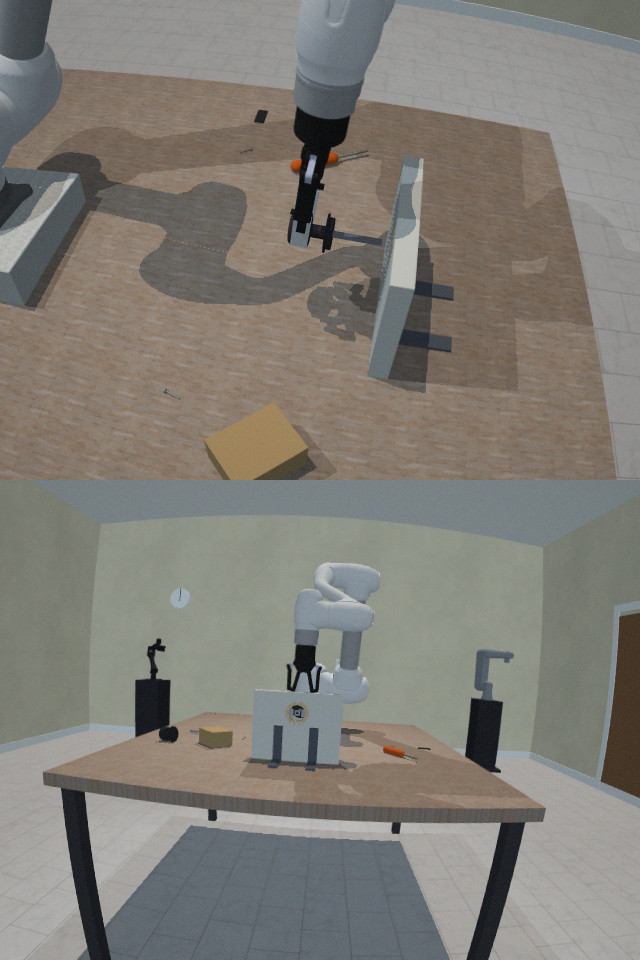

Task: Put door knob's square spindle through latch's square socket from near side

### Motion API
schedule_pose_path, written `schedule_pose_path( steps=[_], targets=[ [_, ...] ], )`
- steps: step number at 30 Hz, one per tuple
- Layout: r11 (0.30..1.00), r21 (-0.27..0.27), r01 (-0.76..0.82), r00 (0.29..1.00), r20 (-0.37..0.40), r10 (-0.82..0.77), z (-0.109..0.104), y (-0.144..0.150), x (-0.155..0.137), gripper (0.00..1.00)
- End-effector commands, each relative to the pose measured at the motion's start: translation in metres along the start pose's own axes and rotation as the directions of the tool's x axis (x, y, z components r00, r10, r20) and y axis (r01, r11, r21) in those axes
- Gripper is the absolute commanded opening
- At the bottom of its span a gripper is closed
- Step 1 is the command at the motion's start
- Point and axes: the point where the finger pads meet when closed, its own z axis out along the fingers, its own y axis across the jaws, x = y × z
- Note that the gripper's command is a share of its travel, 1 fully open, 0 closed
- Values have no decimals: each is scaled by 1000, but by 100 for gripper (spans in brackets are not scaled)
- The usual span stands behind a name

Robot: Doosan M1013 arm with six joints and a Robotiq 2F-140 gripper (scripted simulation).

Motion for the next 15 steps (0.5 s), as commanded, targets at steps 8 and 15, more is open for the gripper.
schedule_pose_path(
  steps=[8,15],
  targets=[
    [1000,0,0,1000,0,0,0,0,-4,42],
    [1000,0,0,1000,0,0,0,0,-5,42]
  ],
)
